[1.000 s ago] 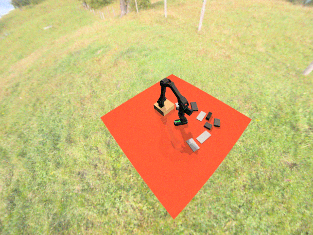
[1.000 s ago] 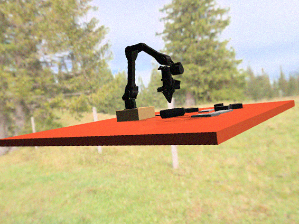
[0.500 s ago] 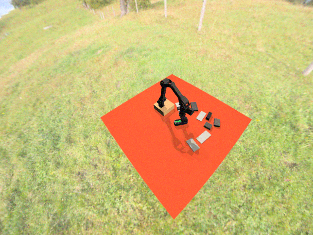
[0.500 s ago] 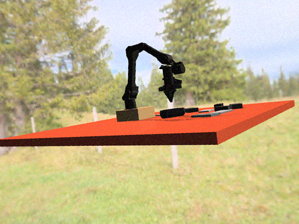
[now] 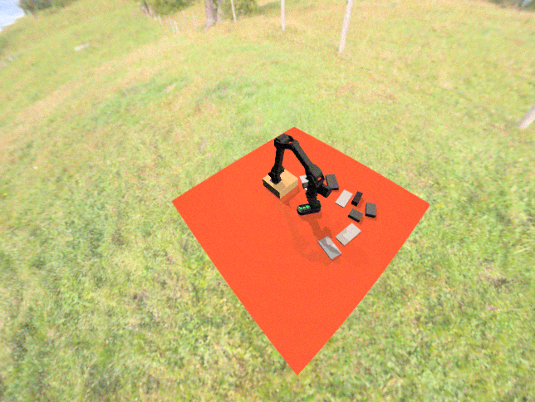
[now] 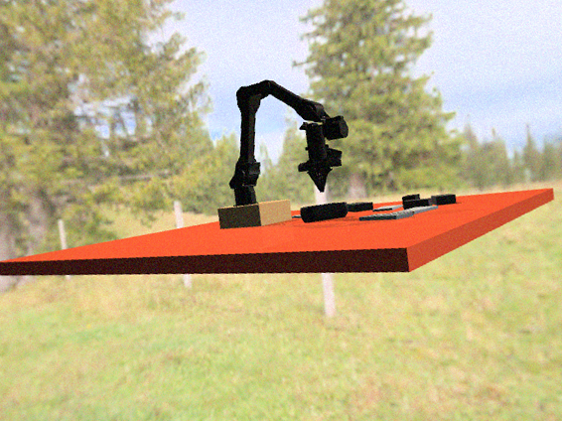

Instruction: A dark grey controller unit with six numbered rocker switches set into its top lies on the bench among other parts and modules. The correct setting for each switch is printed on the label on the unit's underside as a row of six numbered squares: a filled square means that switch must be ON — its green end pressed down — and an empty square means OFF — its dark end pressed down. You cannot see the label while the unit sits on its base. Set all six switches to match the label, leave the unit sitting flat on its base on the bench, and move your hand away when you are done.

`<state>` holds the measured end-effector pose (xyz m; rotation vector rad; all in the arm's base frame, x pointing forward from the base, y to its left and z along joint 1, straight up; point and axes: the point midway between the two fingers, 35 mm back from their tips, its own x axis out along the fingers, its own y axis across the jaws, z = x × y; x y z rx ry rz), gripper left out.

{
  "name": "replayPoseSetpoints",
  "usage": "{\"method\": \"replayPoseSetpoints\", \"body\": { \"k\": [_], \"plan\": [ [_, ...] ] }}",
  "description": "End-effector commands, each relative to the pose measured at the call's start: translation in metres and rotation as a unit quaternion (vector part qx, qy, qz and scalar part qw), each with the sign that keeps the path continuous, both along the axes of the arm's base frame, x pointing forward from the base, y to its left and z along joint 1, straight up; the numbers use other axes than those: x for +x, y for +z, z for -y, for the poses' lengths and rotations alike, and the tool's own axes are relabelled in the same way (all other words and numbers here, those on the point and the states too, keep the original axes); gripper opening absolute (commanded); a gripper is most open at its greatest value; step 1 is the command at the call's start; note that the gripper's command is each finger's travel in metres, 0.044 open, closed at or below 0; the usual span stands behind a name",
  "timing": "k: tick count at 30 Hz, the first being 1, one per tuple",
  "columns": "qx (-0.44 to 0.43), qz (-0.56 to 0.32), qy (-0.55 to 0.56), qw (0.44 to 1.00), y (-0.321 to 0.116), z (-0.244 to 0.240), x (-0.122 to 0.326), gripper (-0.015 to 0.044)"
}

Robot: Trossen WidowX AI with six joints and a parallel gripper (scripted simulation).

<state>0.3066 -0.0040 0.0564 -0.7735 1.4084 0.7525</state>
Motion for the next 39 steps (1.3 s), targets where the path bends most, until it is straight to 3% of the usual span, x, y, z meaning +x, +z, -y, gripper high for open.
{"method": "replayPoseSetpoints", "body": {
  "k": [1, 14, 20, 37, 39],
  "plan": [
    [0.0, -0.001, -0.001, 1.0, 0.0, 0.0, 0.0, 0.0],
    [0.0, -0.001, -0.001, 1.0, -0.001, 0.001, 0.002, 0.0],
    [-0.001, 0.001, -0.001, 1.0, -0.027, 0.025, 0.038, 0.0],
    [-0.001, -0.001, -0.003, 1.0, -0.027, 0.025, 0.037, 0.0],
    [-0.001, -0.001, -0.003, 1.0, -0.024, 0.027, 0.031, 0.0053]
  ]
}}
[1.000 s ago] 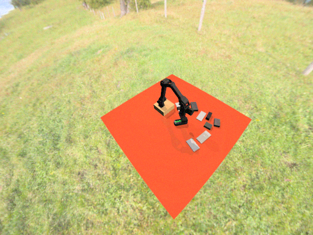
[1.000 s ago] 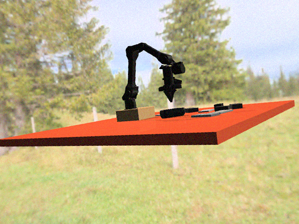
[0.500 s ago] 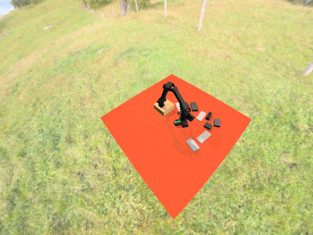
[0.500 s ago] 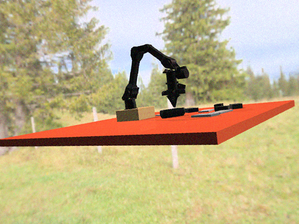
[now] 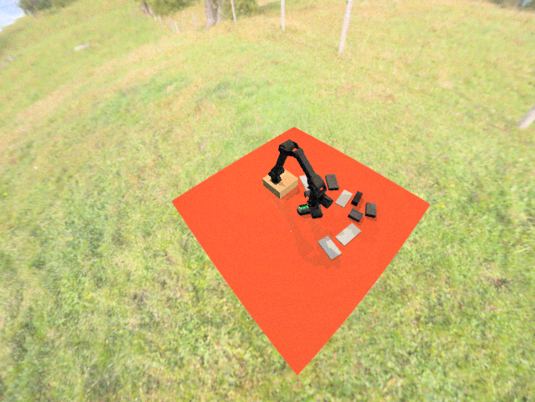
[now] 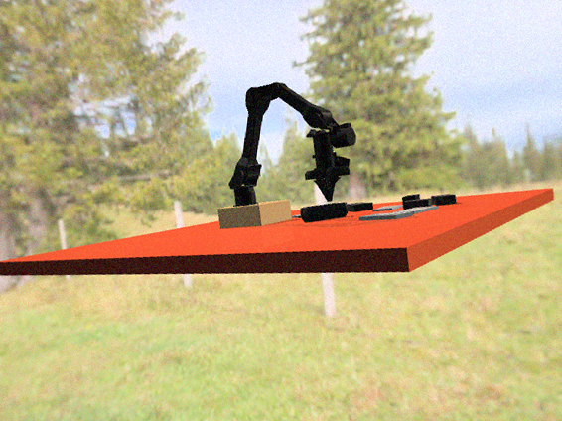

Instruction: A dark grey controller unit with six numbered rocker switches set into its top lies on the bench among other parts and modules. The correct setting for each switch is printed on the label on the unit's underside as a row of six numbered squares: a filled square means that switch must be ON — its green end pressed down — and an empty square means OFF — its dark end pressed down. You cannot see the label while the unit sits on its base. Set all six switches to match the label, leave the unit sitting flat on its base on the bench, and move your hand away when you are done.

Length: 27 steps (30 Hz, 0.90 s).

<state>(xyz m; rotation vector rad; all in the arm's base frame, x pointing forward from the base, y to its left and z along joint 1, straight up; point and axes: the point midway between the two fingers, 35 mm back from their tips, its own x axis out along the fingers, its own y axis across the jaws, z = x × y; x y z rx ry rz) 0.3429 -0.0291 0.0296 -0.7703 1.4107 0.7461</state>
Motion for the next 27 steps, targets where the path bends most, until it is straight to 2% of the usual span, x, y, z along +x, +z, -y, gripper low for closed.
{"method": "replayPoseSetpoints", "body": {
  "k": [1, 7, 15, 27],
  "plan": [
    [0.0, -0.001, 0.001, 1.0, 0.007, 0.005, -0.013, 0.0079],
    [-0.001, -0.002, 0.002, 1.0, 0.028, 0.02, -0.066, 0.0236],
    [-0.001, -0.002, 0.002, 1.0, 0.026, 0.02, -0.067, 0.044],
    [-0.001, -0.002, 0.002, 1.0, 0.007, 0.021, -0.066, 0.044]
  ]
}}
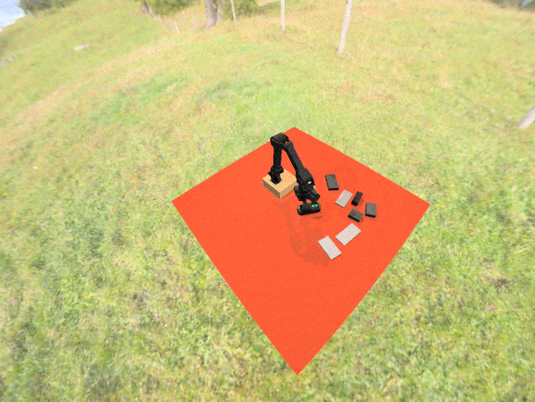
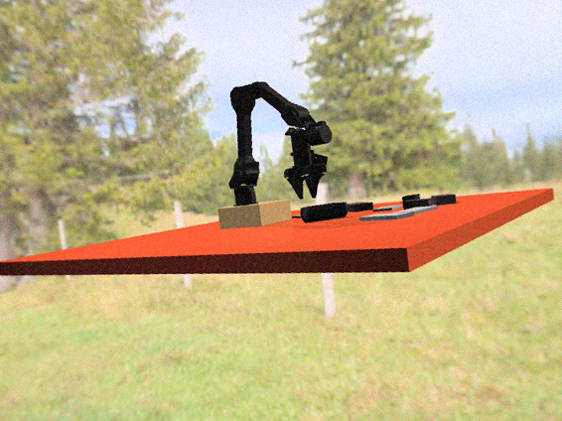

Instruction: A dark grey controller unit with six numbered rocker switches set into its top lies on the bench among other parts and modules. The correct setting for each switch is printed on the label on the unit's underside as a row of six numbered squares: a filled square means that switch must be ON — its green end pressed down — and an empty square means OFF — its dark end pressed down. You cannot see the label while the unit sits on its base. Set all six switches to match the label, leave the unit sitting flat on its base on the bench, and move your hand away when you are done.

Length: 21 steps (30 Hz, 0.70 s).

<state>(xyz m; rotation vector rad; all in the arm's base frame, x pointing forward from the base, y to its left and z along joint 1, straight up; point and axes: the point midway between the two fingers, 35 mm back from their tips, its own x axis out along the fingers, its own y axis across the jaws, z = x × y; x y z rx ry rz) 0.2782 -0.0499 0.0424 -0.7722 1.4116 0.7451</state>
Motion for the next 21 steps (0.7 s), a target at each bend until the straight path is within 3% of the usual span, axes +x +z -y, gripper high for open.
{"method": "replayPoseSetpoints", "body": {
  "k": [1, 21],
  "plan": [
    [0.0, -0.002, 0.001, 1.0, -0.008, 0.0, -0.001, 0.044],
    [0.0, -0.002, 0.001, 1.0, -0.04, 0.0, -0.001, 0.044]
  ]
}}
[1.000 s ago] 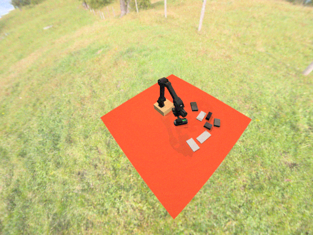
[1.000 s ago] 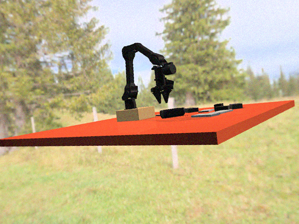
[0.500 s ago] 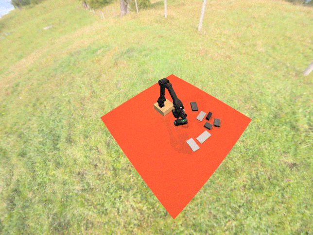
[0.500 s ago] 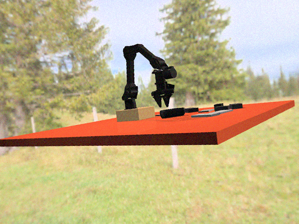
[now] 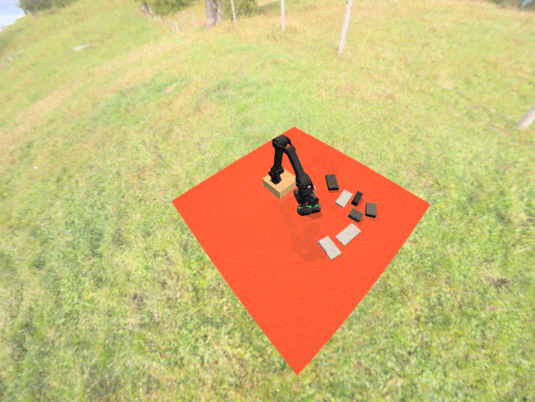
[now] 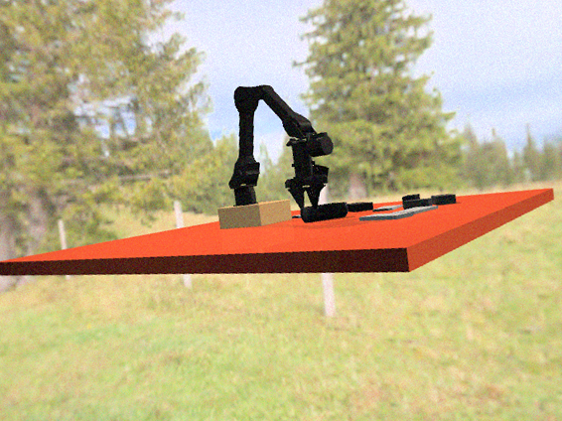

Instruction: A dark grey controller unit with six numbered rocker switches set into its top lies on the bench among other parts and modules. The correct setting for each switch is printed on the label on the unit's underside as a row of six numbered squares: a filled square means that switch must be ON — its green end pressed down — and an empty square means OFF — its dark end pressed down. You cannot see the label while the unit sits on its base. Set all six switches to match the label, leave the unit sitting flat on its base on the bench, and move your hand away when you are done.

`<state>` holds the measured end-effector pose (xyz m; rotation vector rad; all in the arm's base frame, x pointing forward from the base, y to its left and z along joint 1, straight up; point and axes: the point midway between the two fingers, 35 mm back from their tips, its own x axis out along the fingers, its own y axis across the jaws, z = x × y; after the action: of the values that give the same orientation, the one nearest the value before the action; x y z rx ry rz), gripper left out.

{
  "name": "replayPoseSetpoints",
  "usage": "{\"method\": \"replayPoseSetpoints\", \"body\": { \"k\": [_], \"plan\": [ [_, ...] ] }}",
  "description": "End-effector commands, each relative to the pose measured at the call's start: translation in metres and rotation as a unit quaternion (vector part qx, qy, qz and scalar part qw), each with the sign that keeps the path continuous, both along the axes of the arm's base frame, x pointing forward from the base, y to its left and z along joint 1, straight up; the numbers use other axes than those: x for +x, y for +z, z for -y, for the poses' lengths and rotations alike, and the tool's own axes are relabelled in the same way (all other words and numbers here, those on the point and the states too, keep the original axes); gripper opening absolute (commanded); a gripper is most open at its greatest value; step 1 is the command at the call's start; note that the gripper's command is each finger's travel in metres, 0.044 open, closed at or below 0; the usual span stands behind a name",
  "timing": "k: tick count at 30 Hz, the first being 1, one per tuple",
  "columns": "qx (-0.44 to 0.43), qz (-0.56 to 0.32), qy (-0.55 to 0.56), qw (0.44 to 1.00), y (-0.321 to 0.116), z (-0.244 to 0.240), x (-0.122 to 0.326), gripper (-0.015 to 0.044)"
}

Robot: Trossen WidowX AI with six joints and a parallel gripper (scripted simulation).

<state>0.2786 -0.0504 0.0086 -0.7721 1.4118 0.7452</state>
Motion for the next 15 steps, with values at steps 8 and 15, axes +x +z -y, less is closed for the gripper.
{"method": "replayPoseSetpoints", "body": {
  "k": [8, 15],
  "plan": [
    [0.0, -0.002, 0.001, 1.0, -0.0096, -0.0002, -0.0019, 0.0335],
    [0.0, -0.002, 0.001, 1.0, -0.0096, -0.0002, -0.0019, 0.0288]
  ]
}}
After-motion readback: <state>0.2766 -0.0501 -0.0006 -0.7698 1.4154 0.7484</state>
